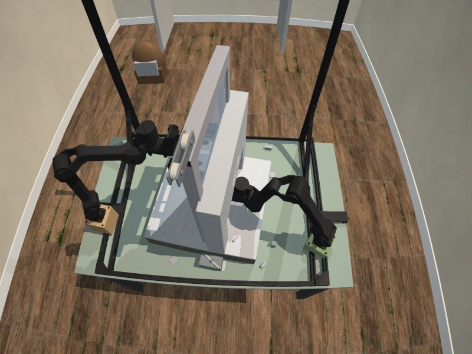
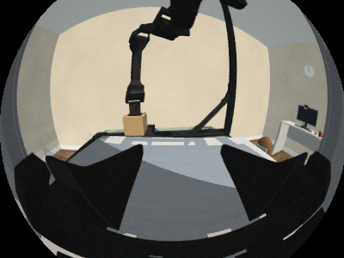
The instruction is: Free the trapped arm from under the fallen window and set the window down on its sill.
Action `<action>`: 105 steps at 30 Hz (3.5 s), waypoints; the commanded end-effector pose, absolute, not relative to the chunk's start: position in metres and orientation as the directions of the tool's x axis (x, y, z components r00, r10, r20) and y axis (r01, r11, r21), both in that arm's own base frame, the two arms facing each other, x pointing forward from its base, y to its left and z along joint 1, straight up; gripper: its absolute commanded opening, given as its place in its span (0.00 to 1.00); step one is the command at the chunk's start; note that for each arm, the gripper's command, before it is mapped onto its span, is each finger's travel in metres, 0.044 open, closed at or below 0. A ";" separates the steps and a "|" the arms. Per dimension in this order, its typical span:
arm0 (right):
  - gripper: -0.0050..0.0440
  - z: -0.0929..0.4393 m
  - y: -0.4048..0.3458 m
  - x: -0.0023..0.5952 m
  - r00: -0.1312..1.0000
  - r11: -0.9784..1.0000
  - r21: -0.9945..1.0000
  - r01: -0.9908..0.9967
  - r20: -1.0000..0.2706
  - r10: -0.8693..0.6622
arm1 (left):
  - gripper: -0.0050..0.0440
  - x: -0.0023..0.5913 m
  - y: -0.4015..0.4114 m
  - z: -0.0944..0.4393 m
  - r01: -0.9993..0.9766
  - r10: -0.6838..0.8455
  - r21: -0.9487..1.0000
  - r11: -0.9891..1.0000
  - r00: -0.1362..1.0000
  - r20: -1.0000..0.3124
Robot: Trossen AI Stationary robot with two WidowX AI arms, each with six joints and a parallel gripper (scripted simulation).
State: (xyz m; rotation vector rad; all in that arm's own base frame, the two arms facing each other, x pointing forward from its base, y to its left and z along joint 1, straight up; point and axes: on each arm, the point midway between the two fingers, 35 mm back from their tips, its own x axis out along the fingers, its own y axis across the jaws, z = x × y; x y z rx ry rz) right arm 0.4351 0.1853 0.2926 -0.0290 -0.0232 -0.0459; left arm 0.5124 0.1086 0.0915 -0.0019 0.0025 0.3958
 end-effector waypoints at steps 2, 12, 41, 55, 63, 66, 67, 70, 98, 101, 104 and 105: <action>0.92 0.326 0.186 0.431 0.994 0.999 0.000 0.039 0.101 -0.038 | 0.92 0.497 0.104 0.096 -0.392 0.392 0.000 0.920 0.920 0.000; 0.92 0.326 0.186 0.431 0.994 0.999 0.000 0.039 0.101 -0.038 | 0.92 0.452 0.085 0.105 -0.392 0.392 0.000 0.920 0.920 0.000; 0.92 0.326 0.186 0.431 0.994 0.999 0.000 0.039 0.101 -0.038 | 0.92 0.412 0.041 0.157 -0.379 0.375 -0.033 0.925 0.924 -0.078; 0.92 0.326 0.186 0.431 0.994 0.999 0.000 0.039 0.101 -0.038 | 0.92 0.418 0.021 0.199 -0.373 0.356 -0.048 0.927 0.912 -0.202; 0.92 0.326 0.186 0.431 0.994 0.999 0.000 0.039 0.101 -0.038 | 0.92 0.405 0.010 0.230 -0.374 0.347 -0.048 0.926 0.896 -0.278; 0.92 0.326 0.186 0.431 0.994 0.999 0.000 0.039 0.101 -0.038 | 0.92 0.400 0.008 0.239 -0.375 0.345 -0.048 0.926 0.890 -0.297; 0.92 0.326 0.186 0.431 0.994 0.999 0.000 0.039 0.101 -0.038 | 0.92 0.400 0.008 0.239 -0.375 0.345 -0.048 0.926 0.890 -0.297; 0.92 0.326 0.186 0.431 0.994 0.999 0.000 0.039 0.101 -0.038 | 0.92 0.385 0.004 0.257 -0.377 0.341 -0.048 0.925 0.879 -0.332; 0.92 0.326 0.186 0.431 0.994 0.999 0.000 0.039 0.101 -0.038 | 0.92 0.270 0.008 0.324 -0.393 0.340 0.000 0.920 0.796 -0.500; 0.92 0.326 0.186 0.431 0.994 0.999 0.000 0.039 0.101 -0.038 | 0.92 0.269 0.008 0.325 -0.392 0.339 0.000 0.920 0.797 -0.500; 0.92 0.326 0.186 0.431 0.994 0.999 0.000 0.039 0.101 -0.038 | 0.92 0.265 0.011 0.325 -0.386 0.332 -0.003 0.923 0.800 -0.500; 0.92 0.326 0.186 0.431 0.994 0.999 0.000 0.039 0.101 -0.038 | 0.92 0.262 0.012 0.326 -0.382 0.329 -0.005 0.924 0.801 -0.500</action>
